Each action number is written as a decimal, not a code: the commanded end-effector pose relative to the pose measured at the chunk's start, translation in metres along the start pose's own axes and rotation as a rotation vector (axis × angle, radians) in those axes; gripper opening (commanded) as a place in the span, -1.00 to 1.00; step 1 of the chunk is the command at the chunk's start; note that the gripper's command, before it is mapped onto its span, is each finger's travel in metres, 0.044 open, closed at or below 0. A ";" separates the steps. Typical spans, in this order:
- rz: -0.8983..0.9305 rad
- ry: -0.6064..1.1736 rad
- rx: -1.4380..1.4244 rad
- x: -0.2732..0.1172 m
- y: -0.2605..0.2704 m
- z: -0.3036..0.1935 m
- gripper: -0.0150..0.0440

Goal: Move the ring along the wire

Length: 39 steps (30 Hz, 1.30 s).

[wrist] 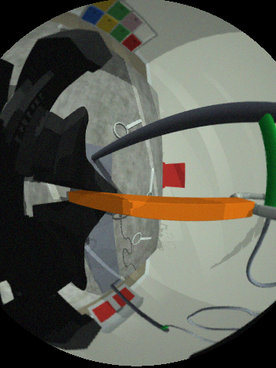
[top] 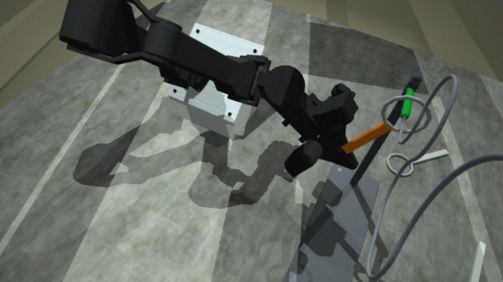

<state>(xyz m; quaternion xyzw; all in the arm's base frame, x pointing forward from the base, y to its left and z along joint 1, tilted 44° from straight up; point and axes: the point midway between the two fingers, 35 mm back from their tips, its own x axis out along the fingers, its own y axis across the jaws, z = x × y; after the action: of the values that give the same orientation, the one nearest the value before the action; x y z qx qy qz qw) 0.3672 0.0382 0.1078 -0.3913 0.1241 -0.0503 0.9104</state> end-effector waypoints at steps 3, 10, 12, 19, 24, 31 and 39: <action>0.000 -0.001 0.005 -0.002 0.006 0.000 -1.00; 0.000 -0.001 0.006 -0.002 0.012 0.000 -1.00; 0.000 -0.001 0.006 -0.002 0.012 -0.001 -1.00; 0.000 -0.001 0.005 0.003 0.013 -0.011 -1.00; 0.000 -0.001 0.005 0.006 0.013 -0.018 -1.00; 0.000 -0.001 0.004 0.006 0.014 -0.020 -1.00; 0.000 -0.001 0.004 0.006 0.014 -0.020 -1.00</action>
<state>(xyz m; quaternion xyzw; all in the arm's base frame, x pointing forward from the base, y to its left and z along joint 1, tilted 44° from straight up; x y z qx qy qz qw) 0.3686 0.0318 0.0844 -0.3863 0.1230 -0.0533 0.9126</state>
